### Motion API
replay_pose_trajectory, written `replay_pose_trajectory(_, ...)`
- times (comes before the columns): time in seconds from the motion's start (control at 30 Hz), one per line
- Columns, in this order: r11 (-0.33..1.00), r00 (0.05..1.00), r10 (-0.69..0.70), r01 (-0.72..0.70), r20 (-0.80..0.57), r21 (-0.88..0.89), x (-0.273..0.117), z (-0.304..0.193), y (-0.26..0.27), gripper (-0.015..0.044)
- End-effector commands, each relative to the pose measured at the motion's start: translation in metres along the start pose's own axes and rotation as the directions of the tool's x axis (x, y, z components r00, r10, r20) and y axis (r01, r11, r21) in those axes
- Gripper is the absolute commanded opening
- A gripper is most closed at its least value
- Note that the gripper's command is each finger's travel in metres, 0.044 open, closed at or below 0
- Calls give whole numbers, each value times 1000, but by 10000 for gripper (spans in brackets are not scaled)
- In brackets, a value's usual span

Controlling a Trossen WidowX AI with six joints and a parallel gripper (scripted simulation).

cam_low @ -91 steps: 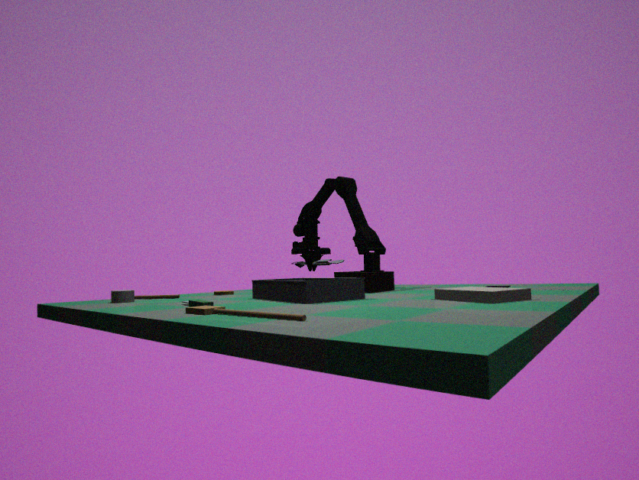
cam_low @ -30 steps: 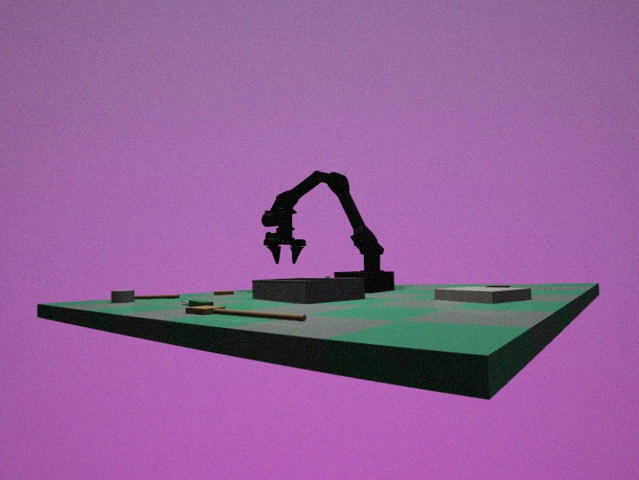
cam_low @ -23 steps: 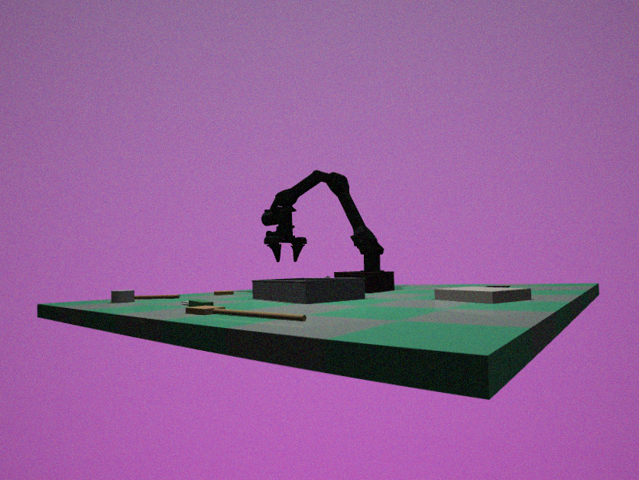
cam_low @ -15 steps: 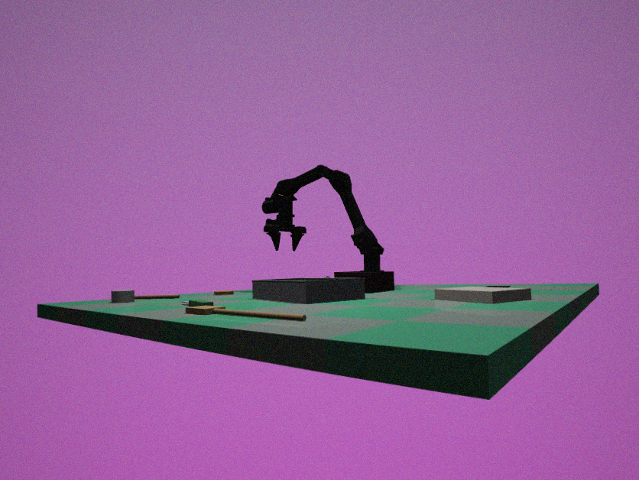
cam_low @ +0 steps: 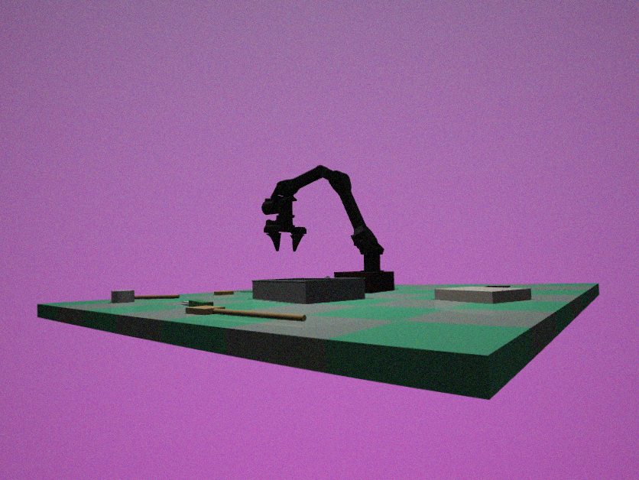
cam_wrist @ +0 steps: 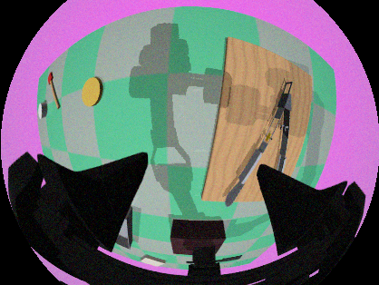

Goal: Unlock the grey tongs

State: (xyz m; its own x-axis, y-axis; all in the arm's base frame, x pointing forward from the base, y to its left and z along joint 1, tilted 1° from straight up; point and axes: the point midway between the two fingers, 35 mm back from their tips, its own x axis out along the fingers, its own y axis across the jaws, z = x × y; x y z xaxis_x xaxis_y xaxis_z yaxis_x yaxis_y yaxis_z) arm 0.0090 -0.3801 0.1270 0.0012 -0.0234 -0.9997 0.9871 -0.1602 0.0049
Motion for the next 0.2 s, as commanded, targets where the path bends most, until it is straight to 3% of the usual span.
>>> replay_pose_trajectory(0.0, 1000, 1000, -1, 1, -3, -6, 0, 0, 0, 440)
replay_pose_trajectory(0.17, 1000, 1000, -1, 1, -3, -6, 0, 0, 0, 440)
